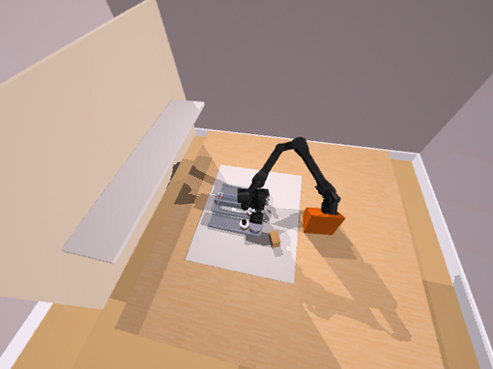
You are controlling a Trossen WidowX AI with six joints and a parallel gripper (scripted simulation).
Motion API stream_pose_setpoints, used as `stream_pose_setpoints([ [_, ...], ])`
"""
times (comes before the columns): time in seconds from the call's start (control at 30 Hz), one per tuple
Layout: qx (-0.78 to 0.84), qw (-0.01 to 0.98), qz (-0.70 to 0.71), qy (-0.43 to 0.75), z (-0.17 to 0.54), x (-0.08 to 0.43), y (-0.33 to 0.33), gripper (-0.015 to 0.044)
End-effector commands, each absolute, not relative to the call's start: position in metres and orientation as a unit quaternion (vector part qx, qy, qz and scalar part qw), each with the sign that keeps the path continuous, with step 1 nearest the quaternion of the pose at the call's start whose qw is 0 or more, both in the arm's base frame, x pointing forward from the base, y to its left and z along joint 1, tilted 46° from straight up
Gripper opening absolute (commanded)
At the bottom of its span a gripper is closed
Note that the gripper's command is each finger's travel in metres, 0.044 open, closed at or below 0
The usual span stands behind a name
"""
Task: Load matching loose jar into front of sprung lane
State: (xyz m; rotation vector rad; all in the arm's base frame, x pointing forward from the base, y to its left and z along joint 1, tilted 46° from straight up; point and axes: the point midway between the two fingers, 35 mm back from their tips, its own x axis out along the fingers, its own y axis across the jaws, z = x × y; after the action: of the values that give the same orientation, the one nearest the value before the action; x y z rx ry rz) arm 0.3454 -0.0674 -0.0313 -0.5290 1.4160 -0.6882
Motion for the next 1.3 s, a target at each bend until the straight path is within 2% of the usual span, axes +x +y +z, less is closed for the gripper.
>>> stream_pose_setpoints([
  [0.0,-0.237,0.679,-0.310,0.622,-0.0307,0.3485,-0.0692,0.0000],
  [1.27,-0.237,0.679,-0.310,0.622,-0.0315,0.3422,-0.0688,0.0000],
])
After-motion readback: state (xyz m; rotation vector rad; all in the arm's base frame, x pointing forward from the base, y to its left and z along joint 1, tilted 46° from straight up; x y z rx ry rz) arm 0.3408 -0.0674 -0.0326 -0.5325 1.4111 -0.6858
